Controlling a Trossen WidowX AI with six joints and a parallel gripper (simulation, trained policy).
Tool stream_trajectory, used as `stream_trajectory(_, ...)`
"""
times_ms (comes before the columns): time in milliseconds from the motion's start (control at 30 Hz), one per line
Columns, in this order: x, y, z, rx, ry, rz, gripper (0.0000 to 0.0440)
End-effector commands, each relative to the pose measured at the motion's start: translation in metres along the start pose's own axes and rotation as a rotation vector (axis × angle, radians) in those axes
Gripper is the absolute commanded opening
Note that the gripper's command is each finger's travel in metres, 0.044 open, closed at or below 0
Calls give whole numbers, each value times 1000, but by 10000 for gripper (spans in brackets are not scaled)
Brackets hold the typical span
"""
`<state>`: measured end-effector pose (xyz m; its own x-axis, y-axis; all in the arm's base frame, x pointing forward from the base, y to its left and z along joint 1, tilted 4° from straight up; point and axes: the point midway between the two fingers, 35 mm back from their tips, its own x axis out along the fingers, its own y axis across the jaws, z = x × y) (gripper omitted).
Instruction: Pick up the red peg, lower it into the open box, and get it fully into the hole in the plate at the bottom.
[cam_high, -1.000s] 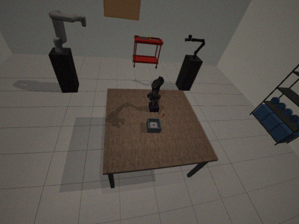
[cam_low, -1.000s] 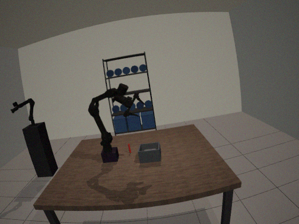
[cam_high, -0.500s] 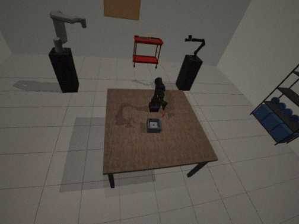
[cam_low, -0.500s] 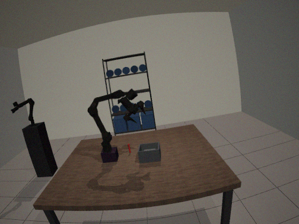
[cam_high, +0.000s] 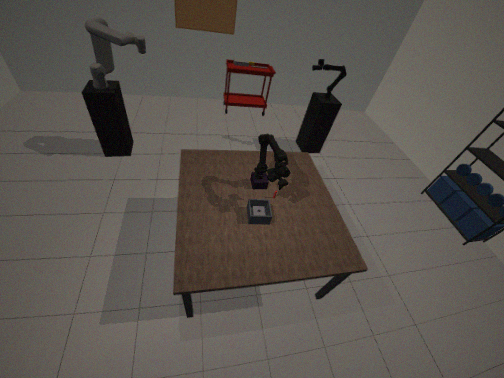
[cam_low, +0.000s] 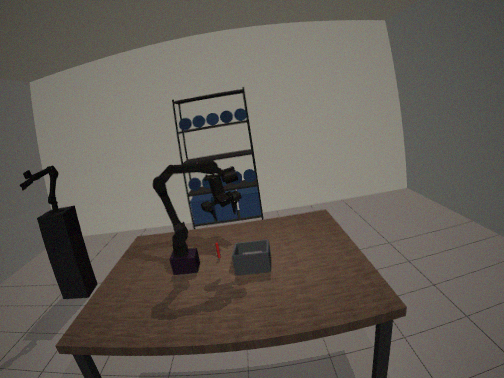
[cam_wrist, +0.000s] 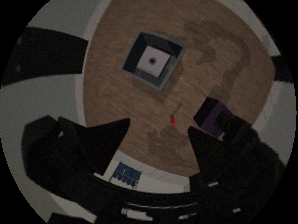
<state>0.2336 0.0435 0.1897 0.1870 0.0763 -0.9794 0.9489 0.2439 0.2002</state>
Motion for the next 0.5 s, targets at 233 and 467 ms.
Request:
stream_trajectory(233, 50, -41, -34, -45, -61, -270, 440)
stream_trajectory(467, 79, -53, -44, -79, -98, -344, 440)
